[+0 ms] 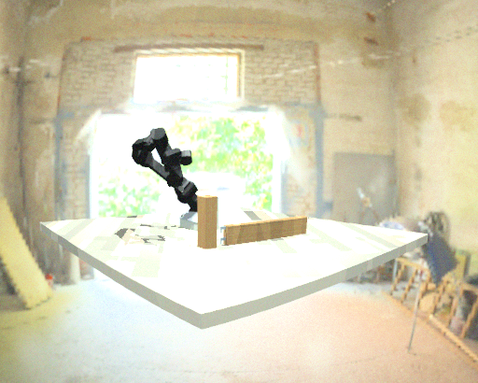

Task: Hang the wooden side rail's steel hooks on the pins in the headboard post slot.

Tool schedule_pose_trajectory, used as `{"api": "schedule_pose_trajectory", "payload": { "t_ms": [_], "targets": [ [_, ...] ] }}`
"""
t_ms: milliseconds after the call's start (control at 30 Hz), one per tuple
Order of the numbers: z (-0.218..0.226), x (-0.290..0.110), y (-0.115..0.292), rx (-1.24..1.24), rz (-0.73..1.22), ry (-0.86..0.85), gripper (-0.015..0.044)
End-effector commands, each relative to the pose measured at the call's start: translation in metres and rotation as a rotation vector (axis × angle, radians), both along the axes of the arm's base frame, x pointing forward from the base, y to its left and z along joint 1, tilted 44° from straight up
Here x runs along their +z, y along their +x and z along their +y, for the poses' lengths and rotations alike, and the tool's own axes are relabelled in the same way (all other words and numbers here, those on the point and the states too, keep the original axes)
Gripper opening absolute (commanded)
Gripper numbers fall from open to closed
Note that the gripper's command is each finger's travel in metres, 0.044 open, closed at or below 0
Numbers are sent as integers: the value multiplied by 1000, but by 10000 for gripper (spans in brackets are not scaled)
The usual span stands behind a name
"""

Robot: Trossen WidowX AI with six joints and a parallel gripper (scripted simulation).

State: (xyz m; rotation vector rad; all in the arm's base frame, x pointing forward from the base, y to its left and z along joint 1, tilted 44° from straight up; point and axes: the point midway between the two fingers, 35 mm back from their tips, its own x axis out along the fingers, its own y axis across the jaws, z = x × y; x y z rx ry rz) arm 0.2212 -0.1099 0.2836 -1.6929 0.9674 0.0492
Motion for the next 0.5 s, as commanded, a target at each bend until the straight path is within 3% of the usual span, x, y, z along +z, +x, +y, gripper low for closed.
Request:
{"api": "schedule_pose_trajectory", "payload": {
  "t_ms": [0, 133, 333, 467],
  "targets": [
    [15, -59, 33, 191, 414, -343, 440],
    [22, -84, 40, 277, 630, -527, 440],
    [30, -125, 37, 445, 1168, -985, 440],
    [32, -128, 36, 464, 1234, -1042, 440]
  ]
}}
